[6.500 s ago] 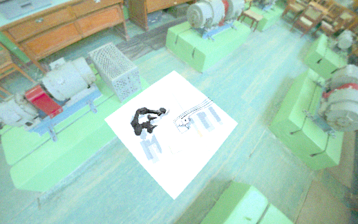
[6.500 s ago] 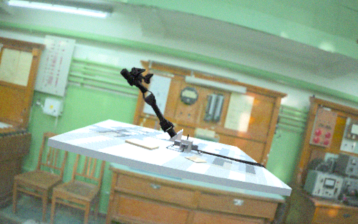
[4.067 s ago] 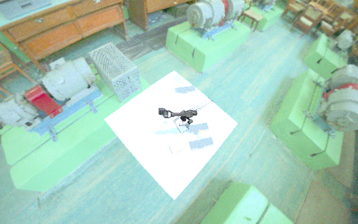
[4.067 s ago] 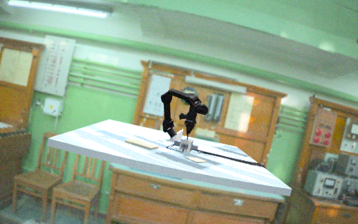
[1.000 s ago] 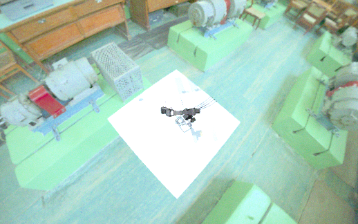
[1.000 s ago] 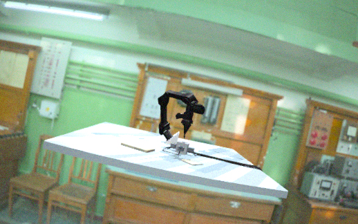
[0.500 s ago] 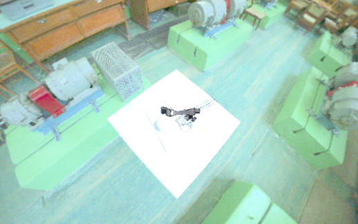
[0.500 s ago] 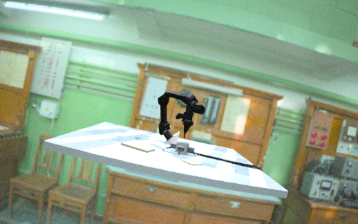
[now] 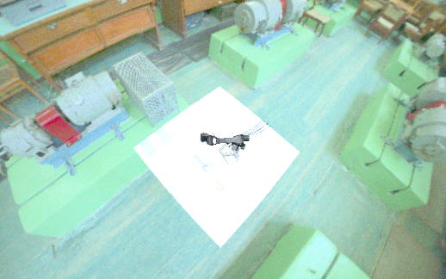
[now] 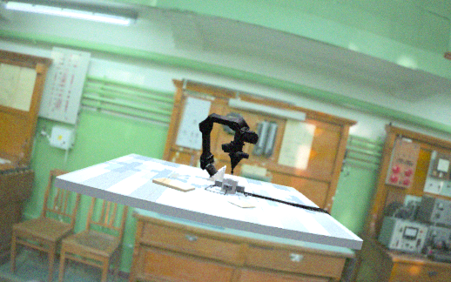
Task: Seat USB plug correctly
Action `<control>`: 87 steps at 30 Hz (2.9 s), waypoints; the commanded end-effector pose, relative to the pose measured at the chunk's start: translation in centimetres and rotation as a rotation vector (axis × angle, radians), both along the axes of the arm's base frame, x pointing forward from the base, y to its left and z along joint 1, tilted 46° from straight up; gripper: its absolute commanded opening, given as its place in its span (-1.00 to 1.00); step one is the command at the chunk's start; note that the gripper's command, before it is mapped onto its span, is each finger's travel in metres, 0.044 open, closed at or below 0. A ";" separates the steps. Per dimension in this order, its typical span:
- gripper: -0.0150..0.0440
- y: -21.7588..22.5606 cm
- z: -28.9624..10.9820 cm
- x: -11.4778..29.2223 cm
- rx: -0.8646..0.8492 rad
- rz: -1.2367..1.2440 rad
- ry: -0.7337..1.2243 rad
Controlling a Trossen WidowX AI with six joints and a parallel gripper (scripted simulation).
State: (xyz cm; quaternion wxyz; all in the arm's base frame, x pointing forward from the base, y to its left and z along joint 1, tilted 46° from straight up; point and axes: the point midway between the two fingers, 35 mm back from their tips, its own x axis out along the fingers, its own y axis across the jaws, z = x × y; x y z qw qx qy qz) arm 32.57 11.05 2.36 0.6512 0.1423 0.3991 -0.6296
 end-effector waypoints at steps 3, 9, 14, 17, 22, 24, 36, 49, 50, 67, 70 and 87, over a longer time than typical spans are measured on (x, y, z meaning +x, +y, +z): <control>-0.49 0.0 0.0 0.0 0.019 0.117 0.117; -0.49 0.0 0.0 0.0 0.037 0.226 0.228; -0.49 0.0 0.0 0.0 0.051 0.318 0.321; -0.49 0.0 0.0 0.0 0.060 0.373 0.376; -0.49 0.0 0.0 0.0 0.075 0.464 0.469; -0.49 0.0 0.0 0.0 0.081 0.501 0.506; -0.49 0.0 0.0 0.0 0.115 0.721 0.727; -0.49 0.0 0.0 0.0 0.153 0.959 0.968; -0.49 0.0 0.0 0.0 0.156 0.977 0.986; -0.49 0.0 0.0 0.0 0.205 1.288 1.300; -0.49 0.0 0.0 0.0 0.214 1.343 1.356; -0.49 0.0 0.0 0.0 0.263 1.655 1.670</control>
